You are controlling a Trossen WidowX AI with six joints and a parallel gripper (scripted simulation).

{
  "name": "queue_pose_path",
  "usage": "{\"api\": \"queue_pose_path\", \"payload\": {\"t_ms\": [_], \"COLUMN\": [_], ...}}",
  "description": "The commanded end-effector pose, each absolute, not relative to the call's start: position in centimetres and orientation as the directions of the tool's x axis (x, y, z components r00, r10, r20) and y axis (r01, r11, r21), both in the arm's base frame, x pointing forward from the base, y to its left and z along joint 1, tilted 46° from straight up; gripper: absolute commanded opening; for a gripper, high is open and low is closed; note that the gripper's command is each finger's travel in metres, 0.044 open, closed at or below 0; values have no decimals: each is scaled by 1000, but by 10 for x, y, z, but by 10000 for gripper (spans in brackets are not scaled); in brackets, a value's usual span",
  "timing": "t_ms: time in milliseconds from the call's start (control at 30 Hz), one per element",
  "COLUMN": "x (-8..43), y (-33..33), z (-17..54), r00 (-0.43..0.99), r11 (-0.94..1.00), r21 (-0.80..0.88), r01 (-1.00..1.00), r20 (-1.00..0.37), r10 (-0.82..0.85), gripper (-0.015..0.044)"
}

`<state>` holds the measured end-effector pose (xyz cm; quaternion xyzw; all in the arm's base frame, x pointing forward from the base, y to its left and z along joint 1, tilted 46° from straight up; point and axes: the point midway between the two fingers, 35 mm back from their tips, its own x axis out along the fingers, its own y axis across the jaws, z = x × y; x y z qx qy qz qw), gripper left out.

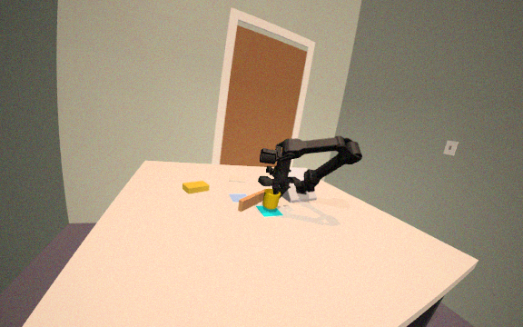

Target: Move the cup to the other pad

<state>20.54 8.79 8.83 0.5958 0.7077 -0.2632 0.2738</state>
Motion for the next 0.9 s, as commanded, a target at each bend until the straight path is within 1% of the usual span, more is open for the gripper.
{"api": "queue_pose_path", "payload": {"t_ms": [0,800,867], "x": [203,202,202], "y": [92,98,98], "z": [84,79,79], "r00": [-142,-142,-142], "r11": [146,153,153], "r21": [-54,-47,-47], "r01": [988,987,987], "r20": [-698,-699,-699], "r10": [702,701,701], "gripper": [0,0,53]}}
